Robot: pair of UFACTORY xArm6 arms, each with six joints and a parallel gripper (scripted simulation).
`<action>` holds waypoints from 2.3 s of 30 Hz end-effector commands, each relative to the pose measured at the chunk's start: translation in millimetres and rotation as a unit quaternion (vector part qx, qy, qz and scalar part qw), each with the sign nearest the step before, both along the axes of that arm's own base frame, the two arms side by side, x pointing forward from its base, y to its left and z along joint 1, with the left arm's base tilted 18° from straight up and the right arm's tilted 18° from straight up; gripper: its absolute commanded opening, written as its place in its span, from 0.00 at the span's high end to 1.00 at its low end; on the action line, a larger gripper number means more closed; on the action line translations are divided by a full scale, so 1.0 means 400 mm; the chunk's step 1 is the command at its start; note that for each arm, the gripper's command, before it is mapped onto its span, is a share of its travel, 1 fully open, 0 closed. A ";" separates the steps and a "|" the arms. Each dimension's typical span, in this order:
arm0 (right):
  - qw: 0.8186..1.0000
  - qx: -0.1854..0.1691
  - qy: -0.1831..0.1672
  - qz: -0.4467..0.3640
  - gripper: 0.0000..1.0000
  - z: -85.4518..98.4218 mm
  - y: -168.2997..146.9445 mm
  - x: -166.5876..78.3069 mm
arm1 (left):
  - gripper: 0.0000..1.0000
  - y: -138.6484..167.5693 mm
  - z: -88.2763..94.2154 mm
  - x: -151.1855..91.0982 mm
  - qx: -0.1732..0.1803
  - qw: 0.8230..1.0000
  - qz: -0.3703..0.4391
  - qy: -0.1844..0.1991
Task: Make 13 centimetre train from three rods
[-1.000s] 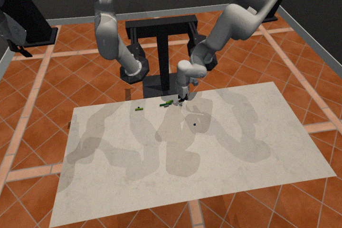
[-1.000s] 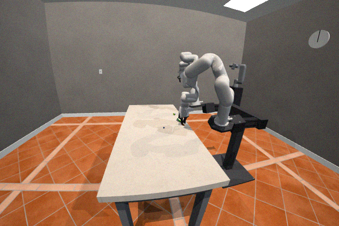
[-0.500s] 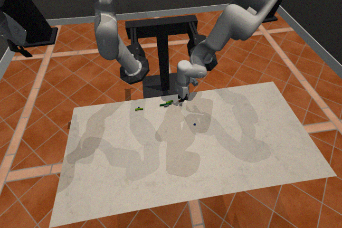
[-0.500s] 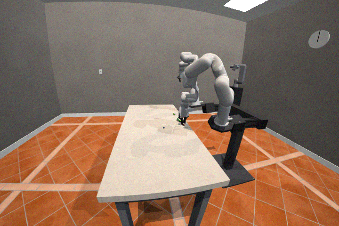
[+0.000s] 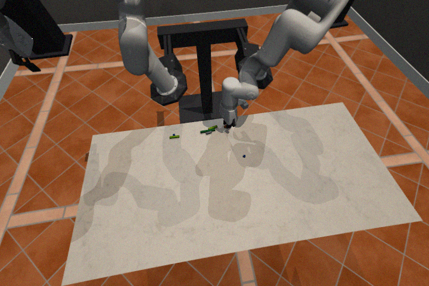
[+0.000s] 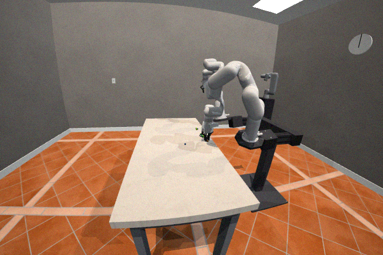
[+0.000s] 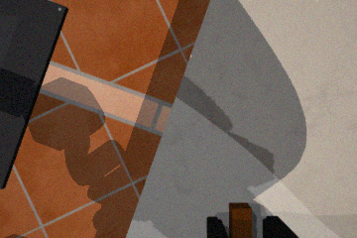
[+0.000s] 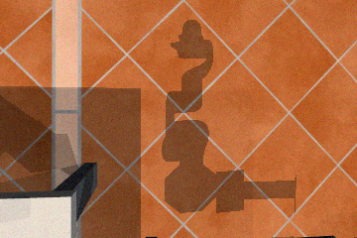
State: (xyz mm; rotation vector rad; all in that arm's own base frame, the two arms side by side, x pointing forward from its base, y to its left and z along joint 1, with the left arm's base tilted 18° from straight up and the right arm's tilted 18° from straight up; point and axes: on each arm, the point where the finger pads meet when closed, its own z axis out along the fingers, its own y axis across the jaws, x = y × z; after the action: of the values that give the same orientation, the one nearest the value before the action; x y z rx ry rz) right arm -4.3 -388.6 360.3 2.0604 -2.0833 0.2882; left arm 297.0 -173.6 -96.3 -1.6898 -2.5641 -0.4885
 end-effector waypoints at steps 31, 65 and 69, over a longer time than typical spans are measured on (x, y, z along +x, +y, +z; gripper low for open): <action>1.000 -0.002 0.000 0.000 0.00 0.004 -0.001 0.000 | 0.74 -0.001 -0.005 0.003 -0.001 1.000 0.000 -0.001; 1.000 -0.002 0.000 0.000 0.00 0.004 -0.001 0.000 | 0.94 -0.001 -0.005 0.003 -0.001 1.000 0.000 -0.001; 1.000 -0.002 0.000 0.000 0.00 0.004 -0.001 0.000 | 0.94 -0.001 -0.005 0.003 -0.001 1.000 0.000 -0.001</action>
State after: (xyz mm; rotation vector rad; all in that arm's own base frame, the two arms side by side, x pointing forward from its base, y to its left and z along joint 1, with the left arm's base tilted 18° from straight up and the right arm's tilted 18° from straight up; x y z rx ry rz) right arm -4.3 -388.6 360.3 2.0604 -2.0833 0.2882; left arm 297.4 -172.8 -99.0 -1.6898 -2.5642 -0.4886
